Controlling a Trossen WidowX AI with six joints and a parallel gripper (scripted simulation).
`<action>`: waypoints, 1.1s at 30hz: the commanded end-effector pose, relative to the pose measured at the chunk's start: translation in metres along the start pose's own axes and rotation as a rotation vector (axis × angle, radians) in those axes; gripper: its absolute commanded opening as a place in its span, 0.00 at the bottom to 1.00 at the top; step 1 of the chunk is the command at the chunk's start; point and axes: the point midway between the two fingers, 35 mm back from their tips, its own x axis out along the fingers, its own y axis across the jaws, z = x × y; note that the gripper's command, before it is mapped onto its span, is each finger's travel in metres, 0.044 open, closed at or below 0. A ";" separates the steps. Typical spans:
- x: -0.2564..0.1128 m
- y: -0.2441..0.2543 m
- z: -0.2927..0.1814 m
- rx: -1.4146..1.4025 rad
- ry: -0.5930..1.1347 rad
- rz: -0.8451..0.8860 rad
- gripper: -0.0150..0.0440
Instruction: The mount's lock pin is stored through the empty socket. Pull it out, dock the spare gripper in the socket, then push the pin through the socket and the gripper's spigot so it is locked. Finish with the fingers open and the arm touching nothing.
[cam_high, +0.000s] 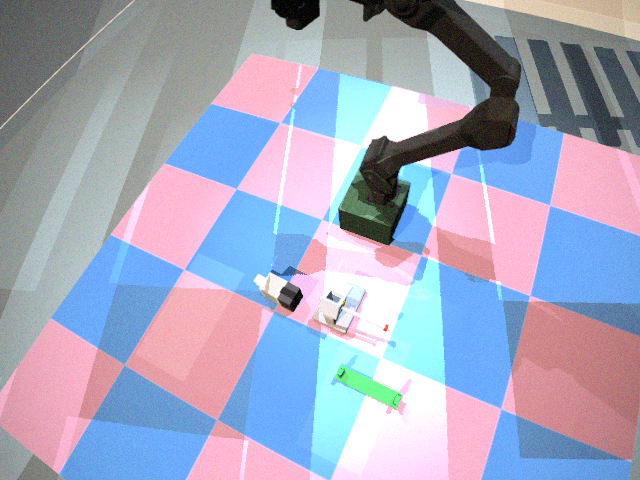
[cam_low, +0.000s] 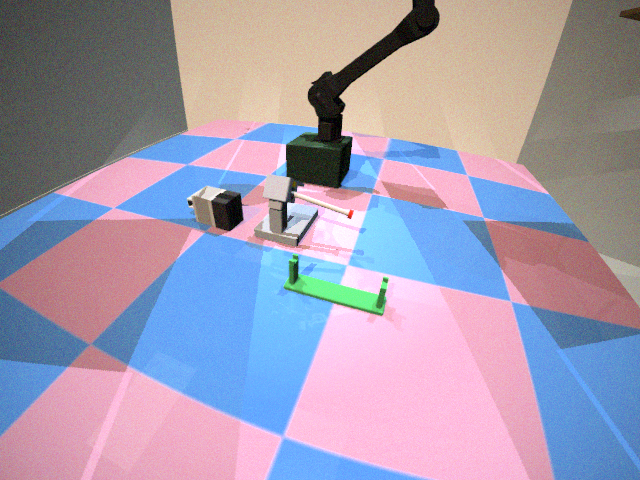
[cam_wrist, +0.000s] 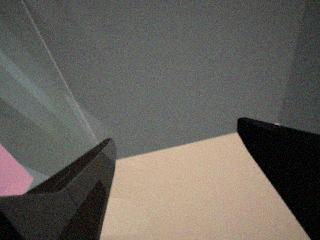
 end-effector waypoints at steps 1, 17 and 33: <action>0.001 0.001 0.002 0.000 -0.008 0.007 0.89; -0.005 0.147 0.205 -0.182 -0.699 0.598 0.76; -0.219 0.290 0.298 -0.772 -1.235 1.067 0.76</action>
